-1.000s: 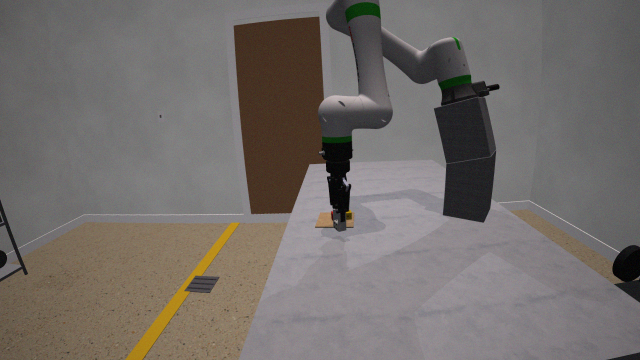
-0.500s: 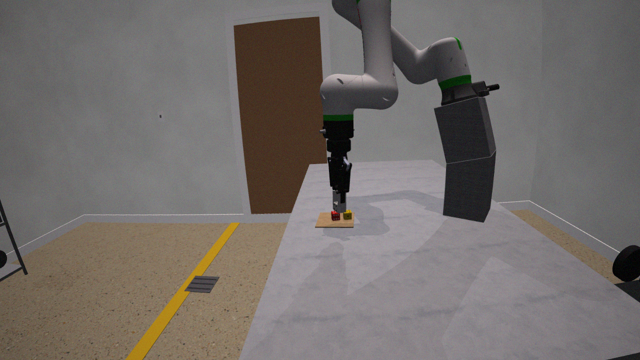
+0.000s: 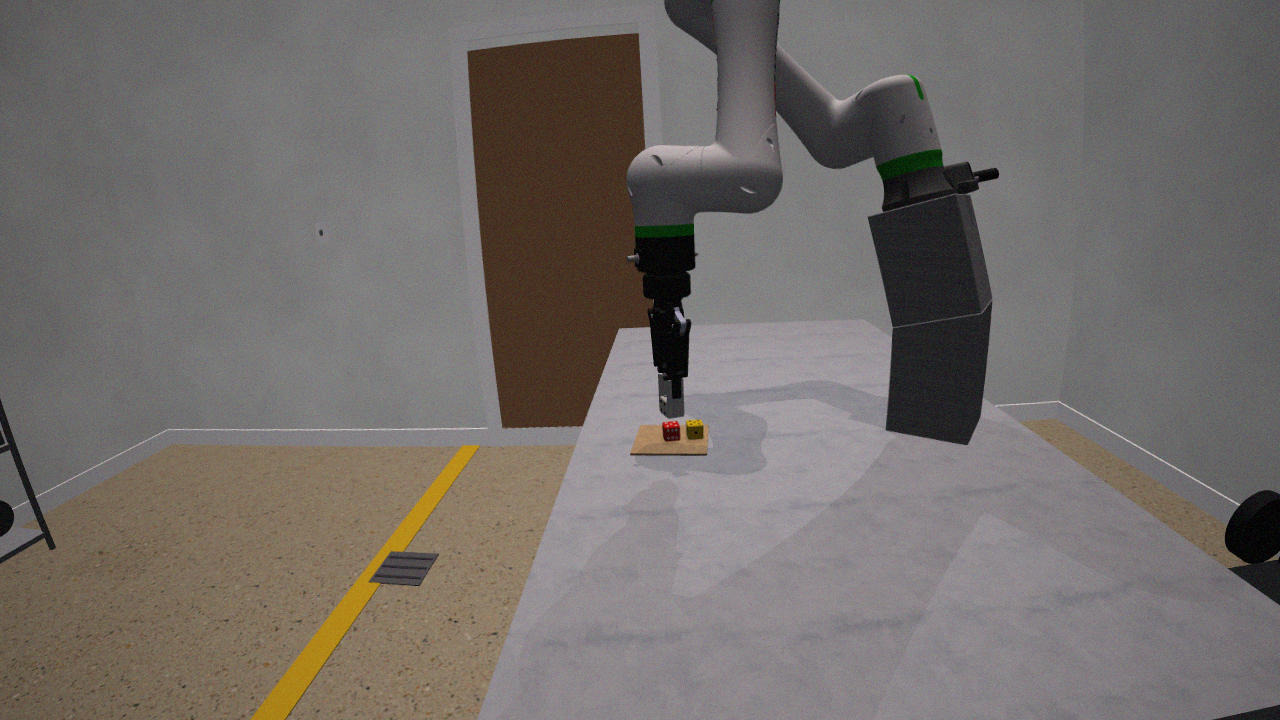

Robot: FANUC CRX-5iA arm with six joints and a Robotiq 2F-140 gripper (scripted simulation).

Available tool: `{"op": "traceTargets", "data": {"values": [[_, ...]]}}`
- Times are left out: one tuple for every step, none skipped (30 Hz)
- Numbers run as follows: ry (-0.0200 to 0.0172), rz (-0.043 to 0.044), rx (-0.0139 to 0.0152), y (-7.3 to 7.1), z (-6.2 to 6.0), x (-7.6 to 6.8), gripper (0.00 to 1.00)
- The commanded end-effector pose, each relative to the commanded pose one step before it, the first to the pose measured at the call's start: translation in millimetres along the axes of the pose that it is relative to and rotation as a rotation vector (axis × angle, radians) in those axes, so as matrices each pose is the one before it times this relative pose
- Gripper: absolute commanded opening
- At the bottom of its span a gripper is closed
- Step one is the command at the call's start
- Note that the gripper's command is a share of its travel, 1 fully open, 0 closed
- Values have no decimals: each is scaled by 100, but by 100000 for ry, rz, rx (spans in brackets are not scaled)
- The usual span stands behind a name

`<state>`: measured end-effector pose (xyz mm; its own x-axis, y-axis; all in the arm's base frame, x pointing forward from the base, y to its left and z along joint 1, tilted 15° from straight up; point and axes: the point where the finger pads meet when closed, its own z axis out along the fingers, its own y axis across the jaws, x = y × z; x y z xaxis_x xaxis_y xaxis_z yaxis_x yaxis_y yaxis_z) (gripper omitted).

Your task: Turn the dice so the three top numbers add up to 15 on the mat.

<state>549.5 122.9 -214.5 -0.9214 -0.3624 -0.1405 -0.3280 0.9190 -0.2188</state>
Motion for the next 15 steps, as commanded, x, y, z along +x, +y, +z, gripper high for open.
{"op": "traceTargets", "data": {"values": [[531, 14406, -130, -6722, -148, -540, 16], [0, 0, 0, 0, 0, 0, 16], [0, 0, 0, 0, 0, 0, 16], [-44, 6212, -13, -2802, -94, -316, 16], [0, 0, 0, 0, 0, 0, 16], [-59, 4425, -16, -1997, -81, -262, 16], [0, 0, 0, 0, 0, 0, 16], [0, 0, 0, 0, 0, 0, 16], [-38, 2147, -10, -968, -44, -144, 16], [-7, 381, -2, -172, -8, -28, 16], [0, 0, 0, 0, 0, 0, 16], [0, 0, 0, 0, 0, 0, 16], [0, 0, 0, 0, 0, 0, 16], [0, 0, 0, 0, 0, 0, 16], [0, 0, 0, 0, 0, 0, 16]]}}
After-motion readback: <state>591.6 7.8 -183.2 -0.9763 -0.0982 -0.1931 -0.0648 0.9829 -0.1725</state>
